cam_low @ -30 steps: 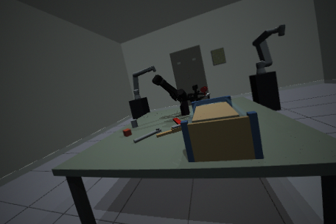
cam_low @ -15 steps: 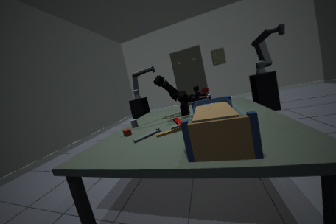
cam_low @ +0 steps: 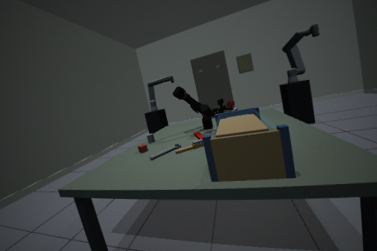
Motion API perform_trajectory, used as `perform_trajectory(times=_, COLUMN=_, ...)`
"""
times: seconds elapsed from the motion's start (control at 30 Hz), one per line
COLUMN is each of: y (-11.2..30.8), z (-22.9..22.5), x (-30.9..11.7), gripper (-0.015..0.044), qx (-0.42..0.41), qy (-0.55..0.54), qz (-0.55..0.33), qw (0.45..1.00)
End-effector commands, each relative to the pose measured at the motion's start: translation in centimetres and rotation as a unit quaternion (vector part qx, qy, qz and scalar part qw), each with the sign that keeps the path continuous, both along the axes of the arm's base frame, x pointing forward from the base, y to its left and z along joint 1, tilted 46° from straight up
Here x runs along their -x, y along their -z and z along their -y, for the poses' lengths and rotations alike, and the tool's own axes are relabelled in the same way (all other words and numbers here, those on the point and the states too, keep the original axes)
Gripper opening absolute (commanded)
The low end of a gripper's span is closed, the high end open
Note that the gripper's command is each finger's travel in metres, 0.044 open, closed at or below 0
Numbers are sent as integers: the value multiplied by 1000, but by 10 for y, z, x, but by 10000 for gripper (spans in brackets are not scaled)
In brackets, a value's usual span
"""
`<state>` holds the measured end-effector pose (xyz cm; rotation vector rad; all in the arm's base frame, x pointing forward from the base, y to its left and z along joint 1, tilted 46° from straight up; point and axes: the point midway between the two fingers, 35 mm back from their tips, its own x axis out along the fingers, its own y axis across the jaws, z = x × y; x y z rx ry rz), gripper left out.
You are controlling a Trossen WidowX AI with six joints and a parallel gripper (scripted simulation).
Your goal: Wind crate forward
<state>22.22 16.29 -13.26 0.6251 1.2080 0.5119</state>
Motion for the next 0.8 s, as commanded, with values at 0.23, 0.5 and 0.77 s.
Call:
perform_trajectory(times=0.23, y=1, z=1, x=-1, gripper=0, qx=-5, qy=-5, qz=4, qw=1000)
perform_trajectory(times=0.5, y=-1, z=5, x=-2, gripper=0, qx=-5, qy=-4, qz=5, qw=1000)
perform_trajectory(times=0.77, y=-2, z=10, x=-1, gripper=0, qx=-5, qy=-2, qz=6, qw=1000)
